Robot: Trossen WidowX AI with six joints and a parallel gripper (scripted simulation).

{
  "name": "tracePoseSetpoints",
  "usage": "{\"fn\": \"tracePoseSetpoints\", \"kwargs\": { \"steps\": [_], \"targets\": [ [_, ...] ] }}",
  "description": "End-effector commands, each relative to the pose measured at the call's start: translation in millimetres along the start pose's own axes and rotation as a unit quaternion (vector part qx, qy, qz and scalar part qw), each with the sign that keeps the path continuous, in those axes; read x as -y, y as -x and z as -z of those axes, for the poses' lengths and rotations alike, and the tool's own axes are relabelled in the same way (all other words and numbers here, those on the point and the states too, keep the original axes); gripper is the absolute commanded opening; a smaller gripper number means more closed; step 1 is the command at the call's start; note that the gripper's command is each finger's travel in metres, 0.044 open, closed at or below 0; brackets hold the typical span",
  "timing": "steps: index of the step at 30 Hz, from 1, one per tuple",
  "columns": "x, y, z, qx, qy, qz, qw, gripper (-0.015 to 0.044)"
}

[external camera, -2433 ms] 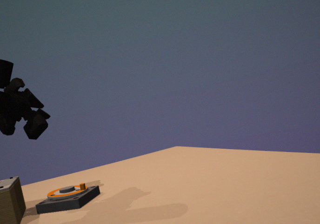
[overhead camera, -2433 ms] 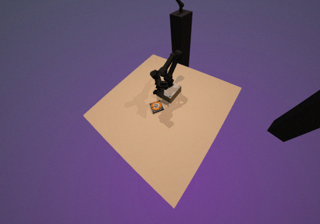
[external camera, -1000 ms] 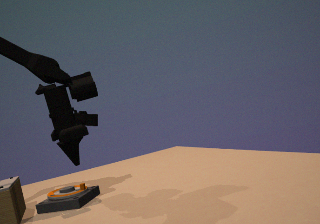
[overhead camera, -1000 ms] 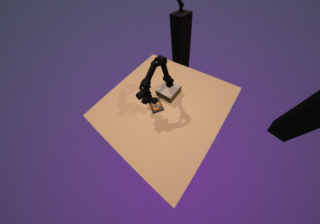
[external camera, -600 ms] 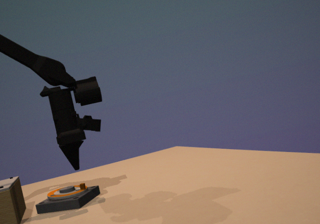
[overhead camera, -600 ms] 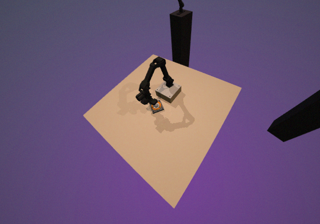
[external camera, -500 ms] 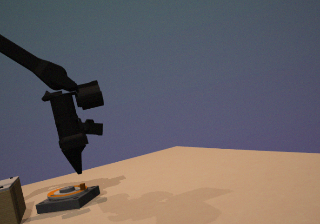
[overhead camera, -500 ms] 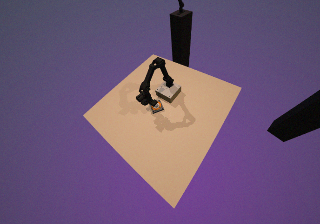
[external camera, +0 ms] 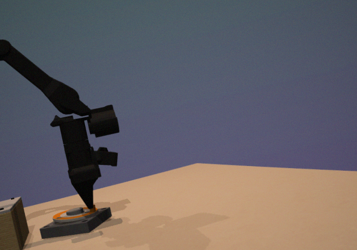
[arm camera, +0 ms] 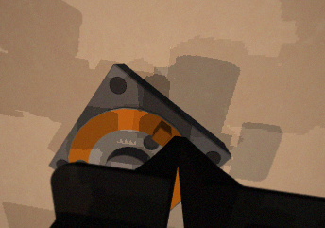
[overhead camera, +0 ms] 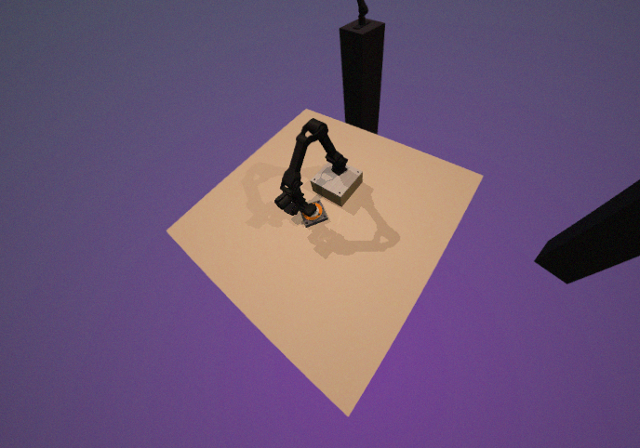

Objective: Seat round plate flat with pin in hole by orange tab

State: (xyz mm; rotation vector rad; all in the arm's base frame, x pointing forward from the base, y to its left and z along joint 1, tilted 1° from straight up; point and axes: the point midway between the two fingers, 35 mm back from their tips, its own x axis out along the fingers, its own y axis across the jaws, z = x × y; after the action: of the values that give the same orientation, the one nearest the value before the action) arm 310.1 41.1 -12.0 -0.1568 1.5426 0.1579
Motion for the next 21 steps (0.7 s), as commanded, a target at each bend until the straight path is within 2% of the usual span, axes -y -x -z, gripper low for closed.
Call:
{"fn": "tracePoseSetpoints", "kwargs": {
  "steps": [1,21],
  "targets": [
    [-6,-2,-5,-0.002,0.0,0.001,1.0,0.0],
    [-28,-2,-14,-0.002,0.0,0.0,1.0,0.0]
  ]
}}
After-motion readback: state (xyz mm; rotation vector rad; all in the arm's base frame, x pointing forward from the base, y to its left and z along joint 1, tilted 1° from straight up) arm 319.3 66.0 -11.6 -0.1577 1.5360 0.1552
